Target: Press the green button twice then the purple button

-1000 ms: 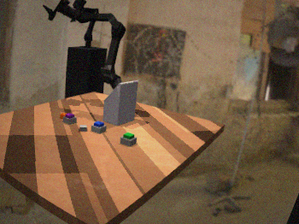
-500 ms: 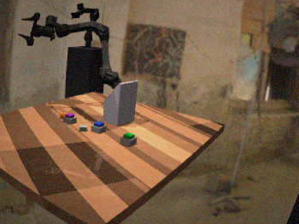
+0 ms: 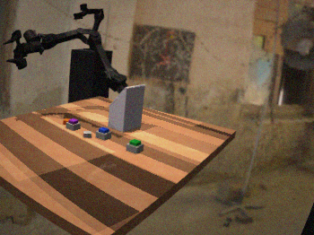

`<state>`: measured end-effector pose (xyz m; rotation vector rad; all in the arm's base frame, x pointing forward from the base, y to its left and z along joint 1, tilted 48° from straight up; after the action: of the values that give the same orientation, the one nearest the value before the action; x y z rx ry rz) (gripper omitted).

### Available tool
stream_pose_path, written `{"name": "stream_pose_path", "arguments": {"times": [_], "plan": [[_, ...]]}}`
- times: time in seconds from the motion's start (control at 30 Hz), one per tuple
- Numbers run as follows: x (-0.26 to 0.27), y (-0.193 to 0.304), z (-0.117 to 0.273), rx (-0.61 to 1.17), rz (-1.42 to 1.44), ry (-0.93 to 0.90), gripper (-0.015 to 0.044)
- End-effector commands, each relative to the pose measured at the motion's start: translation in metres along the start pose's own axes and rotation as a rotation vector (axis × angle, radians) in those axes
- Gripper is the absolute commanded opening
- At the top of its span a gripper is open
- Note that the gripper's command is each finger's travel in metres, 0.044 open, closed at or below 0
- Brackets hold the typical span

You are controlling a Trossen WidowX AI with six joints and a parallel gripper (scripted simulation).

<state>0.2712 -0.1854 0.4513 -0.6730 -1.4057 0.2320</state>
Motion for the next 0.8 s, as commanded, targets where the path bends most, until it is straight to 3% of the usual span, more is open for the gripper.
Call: {"name": "stream_pose_path", "arguments": {"times": [0.0,0.4,0.77], "plan": [[-0.024,0.041,-0.040,0.125,-0.034,0.120,0.0400],[-0.069,0.168,-0.102,0.438,-0.014,0.413,0.0400],[-0.106,0.303,-0.111,0.721,0.156,0.685,0.0400]]}}
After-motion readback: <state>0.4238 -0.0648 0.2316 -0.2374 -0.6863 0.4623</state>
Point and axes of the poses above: the point midway between the two fingers, 35 mm back from their tips, its own z axis back along the fingers, its own x axis across the jaws, y = z × x, the point moved 10 cm from there along z, back along the fingers, and after that the axes turned 7 degrees about z, right-handed, at the moved point
